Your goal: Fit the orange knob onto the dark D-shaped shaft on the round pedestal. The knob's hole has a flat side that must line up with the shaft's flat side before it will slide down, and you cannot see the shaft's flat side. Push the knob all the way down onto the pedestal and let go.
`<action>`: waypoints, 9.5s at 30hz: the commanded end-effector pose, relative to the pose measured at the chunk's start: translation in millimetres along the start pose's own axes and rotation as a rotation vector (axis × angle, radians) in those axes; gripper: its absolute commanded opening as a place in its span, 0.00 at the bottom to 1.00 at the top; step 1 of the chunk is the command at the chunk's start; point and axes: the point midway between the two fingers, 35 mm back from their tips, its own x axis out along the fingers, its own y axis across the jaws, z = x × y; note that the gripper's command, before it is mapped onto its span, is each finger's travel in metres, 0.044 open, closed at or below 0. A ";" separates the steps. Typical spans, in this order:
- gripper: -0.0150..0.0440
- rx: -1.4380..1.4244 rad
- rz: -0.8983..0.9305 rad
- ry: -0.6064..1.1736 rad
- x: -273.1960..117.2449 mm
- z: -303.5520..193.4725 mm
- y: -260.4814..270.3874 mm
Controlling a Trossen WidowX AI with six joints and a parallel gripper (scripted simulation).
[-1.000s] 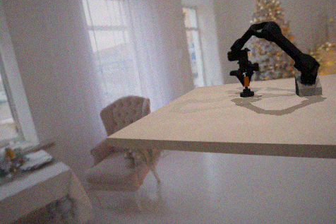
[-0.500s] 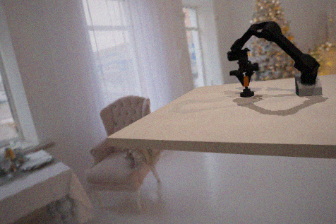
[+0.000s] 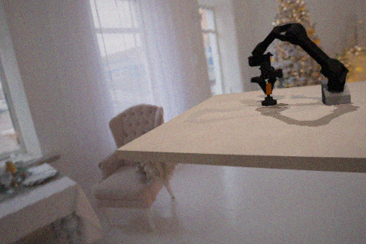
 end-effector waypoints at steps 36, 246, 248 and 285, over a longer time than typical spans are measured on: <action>0.25 1.500 -0.002 0.001 -2.5 -4.3 -2.5; 0.25 3.192 -0.003 -0.001 -4.8 -2.4 -1.5; 0.25 3.262 -0.003 -0.001 -5.5 -2.8 -1.9; 0.25 3.348 -0.003 -0.001 -0.3 -1.3 -1.3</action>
